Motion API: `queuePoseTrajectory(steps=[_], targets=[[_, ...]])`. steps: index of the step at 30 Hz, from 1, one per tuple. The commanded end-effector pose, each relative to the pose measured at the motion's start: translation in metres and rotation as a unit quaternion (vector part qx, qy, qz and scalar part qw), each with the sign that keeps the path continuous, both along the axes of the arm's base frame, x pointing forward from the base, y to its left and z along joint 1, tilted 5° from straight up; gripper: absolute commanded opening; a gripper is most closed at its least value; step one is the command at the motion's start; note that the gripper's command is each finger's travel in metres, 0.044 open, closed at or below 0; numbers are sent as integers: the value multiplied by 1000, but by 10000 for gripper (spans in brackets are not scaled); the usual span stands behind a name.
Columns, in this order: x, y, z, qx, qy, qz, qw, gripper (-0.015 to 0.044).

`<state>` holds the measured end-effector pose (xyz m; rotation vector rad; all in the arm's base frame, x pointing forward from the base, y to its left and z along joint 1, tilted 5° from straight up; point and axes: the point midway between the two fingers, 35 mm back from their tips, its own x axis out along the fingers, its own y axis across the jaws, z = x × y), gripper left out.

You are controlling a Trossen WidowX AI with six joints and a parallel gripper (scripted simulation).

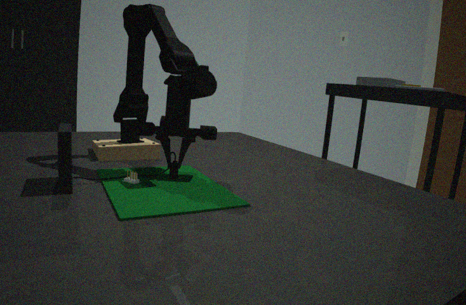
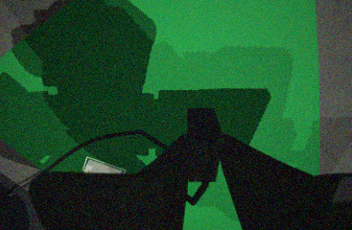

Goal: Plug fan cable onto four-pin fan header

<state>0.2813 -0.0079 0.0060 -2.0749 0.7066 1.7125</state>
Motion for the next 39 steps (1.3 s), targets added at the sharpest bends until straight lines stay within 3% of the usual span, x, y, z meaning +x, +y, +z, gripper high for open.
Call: queuePoseTrajectory(steps=[1,32,39], targets=[[1,0,2,0,0,0,1000,0],[5,1,97,-3,1,2,1000,0],[4,-1,100,2,0,-23,1000,0]])
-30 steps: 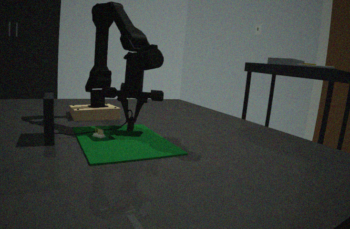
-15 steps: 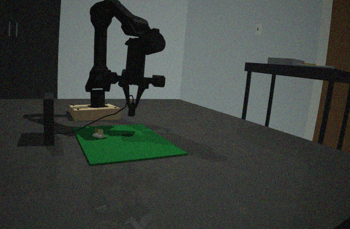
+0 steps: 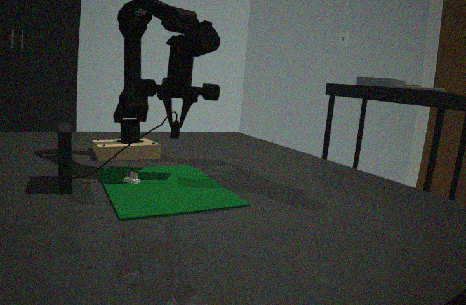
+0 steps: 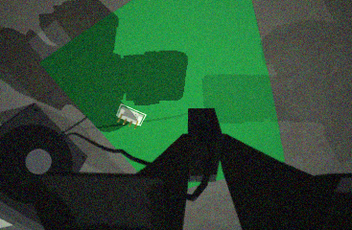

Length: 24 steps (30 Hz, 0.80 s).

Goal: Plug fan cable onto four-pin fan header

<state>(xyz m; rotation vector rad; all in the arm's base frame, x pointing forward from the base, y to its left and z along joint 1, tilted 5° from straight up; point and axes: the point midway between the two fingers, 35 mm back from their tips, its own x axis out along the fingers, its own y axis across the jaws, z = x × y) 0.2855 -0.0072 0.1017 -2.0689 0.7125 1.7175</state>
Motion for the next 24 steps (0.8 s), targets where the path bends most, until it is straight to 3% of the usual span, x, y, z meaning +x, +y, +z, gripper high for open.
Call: queuePoseTrajectory(steps=[1,12,24], targets=[[-1,-2,4,5,-4,-38,999,0],[-7,-11,4,35,-9,-223,974,0],[-15,-20,4,59,-12,-418,907,0]])
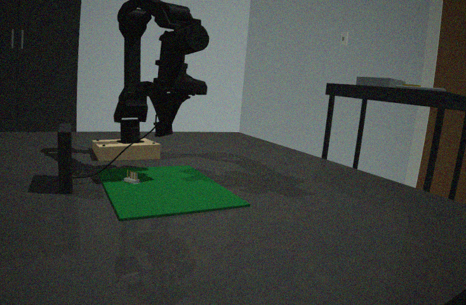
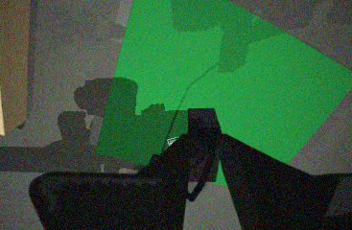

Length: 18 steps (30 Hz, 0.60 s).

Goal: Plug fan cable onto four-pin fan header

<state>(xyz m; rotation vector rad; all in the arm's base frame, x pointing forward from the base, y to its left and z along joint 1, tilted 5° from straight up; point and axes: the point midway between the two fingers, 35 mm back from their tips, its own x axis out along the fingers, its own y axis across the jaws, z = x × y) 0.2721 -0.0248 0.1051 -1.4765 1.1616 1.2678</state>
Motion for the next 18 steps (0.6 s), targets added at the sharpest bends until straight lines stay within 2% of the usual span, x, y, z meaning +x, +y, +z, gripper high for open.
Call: queuePoseTrajectory(steps=[1,18], targets=[[-3,-3,1,12,-1,-82,997,0],[-14,-15,3,35,2,-368,929,0]])
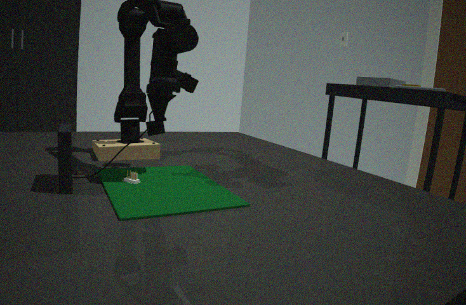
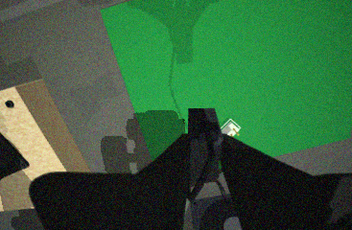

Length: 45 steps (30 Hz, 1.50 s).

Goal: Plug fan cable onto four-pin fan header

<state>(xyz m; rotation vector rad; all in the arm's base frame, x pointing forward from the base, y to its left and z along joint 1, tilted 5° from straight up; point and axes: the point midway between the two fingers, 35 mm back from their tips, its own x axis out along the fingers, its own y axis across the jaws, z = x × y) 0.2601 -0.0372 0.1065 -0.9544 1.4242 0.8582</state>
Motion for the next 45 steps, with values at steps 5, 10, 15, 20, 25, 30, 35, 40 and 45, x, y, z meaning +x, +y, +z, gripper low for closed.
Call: queuePoseTrajectory(steps=[5,10,15,20,25,30,35,40,45], targets=[[-6,-5,2,11,4,-152,988,0],[-9,-8,2,14,8,-230,973,0],[-11,-10,3,16,11,-294,956,0],[-11,-10,3,16,11,-296,955,0],[-12,-10,-1,34,12,-298,954,0],[-14,-10,-9,70,12,-299,952,0],[-15,-10,-16,108,8,-301,948,0],[-16,-10,-23,147,1,-301,942,0],[-17,-10,-29,185,-10,-301,936,0]])
